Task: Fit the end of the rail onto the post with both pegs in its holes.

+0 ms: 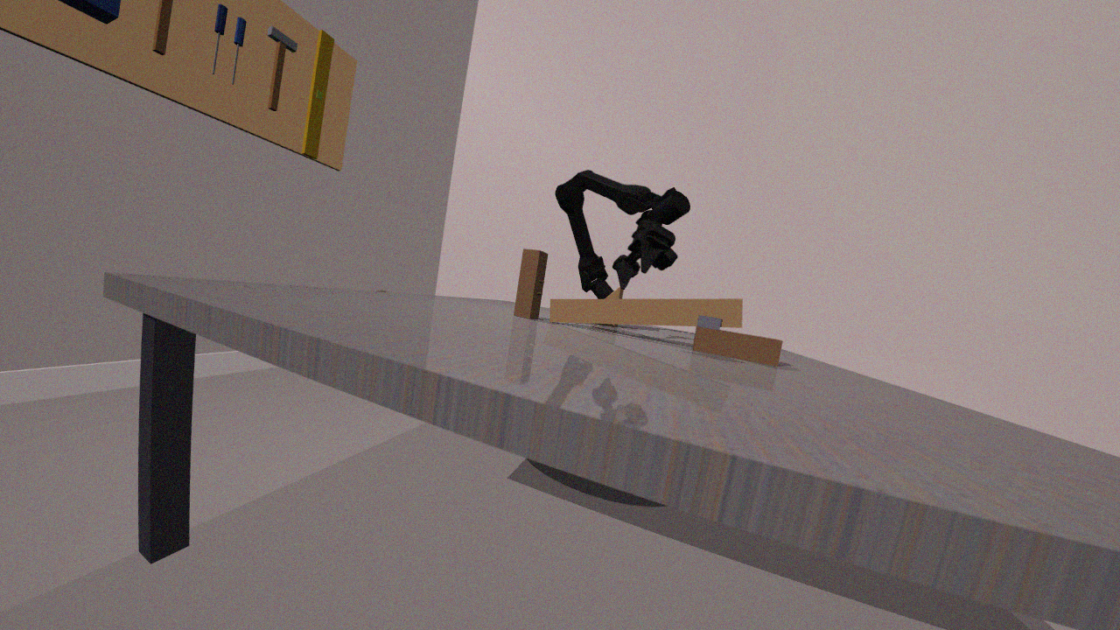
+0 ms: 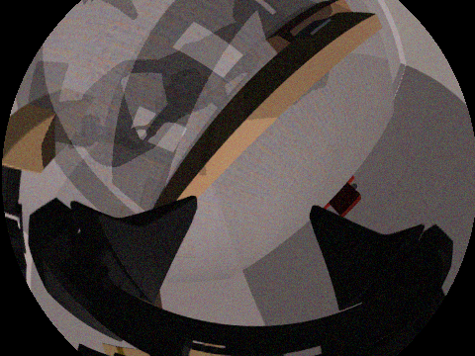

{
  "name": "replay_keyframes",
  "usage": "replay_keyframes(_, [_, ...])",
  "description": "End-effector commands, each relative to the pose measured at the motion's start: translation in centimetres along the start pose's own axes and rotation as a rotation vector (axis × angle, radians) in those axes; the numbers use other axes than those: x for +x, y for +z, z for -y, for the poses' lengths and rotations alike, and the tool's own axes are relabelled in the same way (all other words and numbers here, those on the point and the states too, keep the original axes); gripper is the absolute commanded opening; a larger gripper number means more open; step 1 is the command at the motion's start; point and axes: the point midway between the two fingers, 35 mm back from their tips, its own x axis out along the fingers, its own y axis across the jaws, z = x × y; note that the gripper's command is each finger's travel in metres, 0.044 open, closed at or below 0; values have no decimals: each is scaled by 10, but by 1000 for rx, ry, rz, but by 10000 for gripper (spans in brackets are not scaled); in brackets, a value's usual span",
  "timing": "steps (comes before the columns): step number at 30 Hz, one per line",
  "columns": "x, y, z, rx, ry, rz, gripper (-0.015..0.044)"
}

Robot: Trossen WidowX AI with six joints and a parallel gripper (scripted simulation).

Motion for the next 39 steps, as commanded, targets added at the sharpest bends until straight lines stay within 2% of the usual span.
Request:
replay_keyframes(1, [22,-49,-45,379,301,141,440])
replay_keyframes(6, [26,-75,-80,596,508,179,440])
replay_keyframes(16, [28,-76,-81,596,508,180,440])
replay_keyframes(39, [60,-65,-94,596,506,181,440])
